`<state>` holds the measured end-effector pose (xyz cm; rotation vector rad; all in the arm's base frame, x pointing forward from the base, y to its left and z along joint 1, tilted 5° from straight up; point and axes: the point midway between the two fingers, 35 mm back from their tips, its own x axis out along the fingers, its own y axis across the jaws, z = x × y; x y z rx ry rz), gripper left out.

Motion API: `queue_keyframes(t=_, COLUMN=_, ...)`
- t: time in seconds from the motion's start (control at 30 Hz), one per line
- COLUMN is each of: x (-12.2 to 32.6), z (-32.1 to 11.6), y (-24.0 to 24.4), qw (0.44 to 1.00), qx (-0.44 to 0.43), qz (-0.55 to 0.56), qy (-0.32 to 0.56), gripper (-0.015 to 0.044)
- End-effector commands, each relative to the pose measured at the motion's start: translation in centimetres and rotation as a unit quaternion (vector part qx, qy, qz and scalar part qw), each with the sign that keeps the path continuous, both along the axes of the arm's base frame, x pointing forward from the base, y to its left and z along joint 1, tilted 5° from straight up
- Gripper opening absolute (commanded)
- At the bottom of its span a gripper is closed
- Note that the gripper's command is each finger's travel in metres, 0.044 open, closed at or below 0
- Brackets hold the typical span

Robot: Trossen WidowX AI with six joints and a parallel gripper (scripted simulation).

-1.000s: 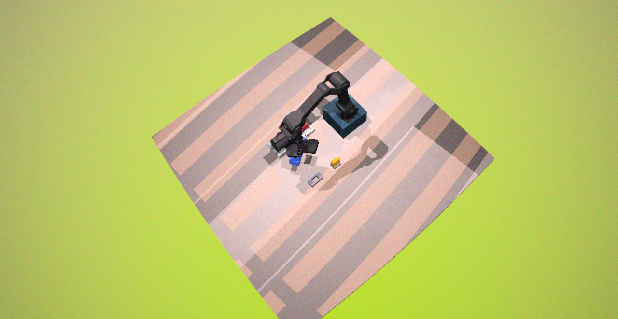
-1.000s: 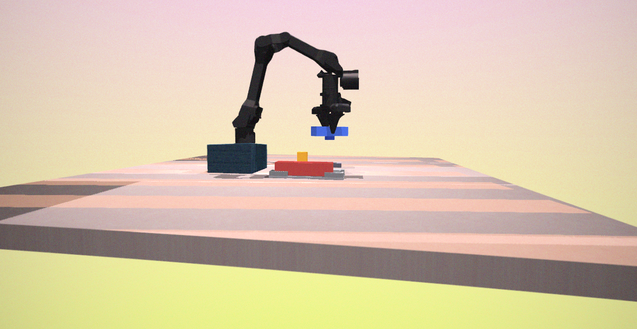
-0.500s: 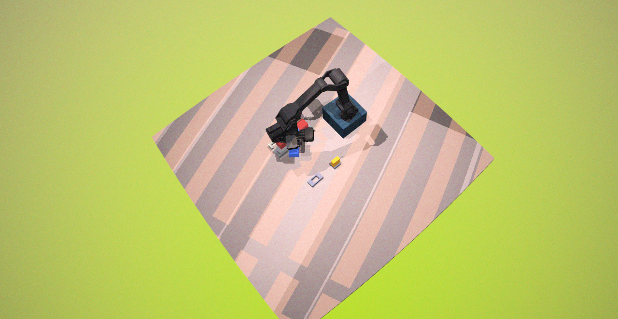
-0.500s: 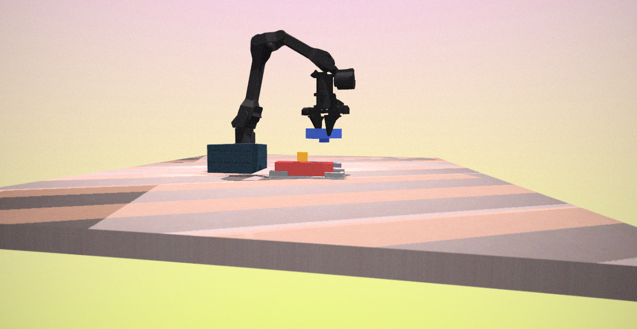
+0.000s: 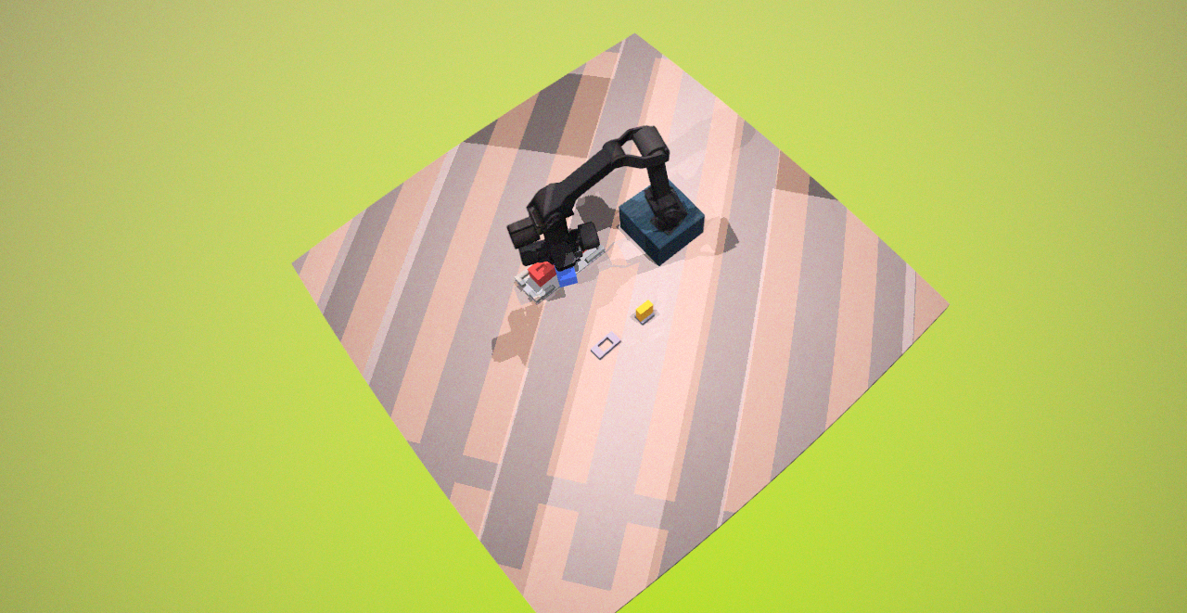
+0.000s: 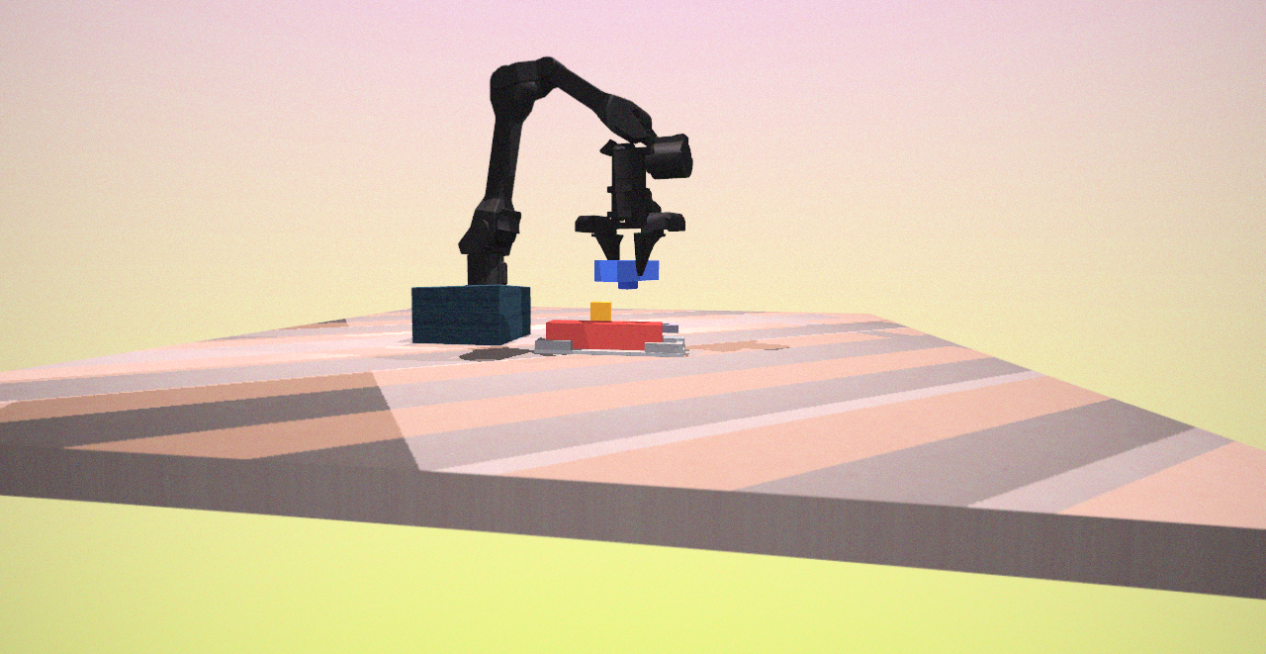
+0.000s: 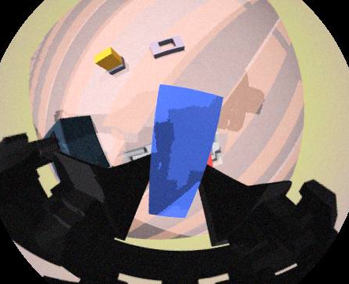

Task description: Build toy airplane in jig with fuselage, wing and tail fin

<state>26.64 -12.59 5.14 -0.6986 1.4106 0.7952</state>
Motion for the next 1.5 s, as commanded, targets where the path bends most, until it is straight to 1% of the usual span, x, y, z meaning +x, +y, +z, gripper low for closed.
queue_keyframes(t=0.0, x=-0.8, z=-0.2, y=-0.8, qw=1.000, qx=-0.002, qz=0.027, qy=-0.002, gripper=0.0000)
queue_keyframes(t=0.7, x=-6.0, z=-1.7, y=-4.7, qw=0.976, qx=0.000, qz=0.216, qy=-0.011, gripper=0.0000)
queue_keyframes(t=0.8, x=-6.3, z=-1.9, y=-4.9, qw=0.973, qx=0.000, qz=0.229, qy=-0.012, gripper=0.0000)
queue_keyframes(t=1.03, x=-6.3, z=-1.9, y=-4.9, qw=0.973, qx=0.000, qz=0.229, qy=-0.012, gripper=0.0184)
queue_keyframes(t=1.07, x=-6.3, z=-1.9, y=-4.9, qw=0.973, qx=0.000, qz=0.229, qy=-0.012, gripper=0.0195)
queue_keyframes(t=1.47, x=-6.3, z=-2.1, y=-4.9, qw=0.973, qx=0.000, qz=0.229, qy=-0.012, gripper=0.0195)
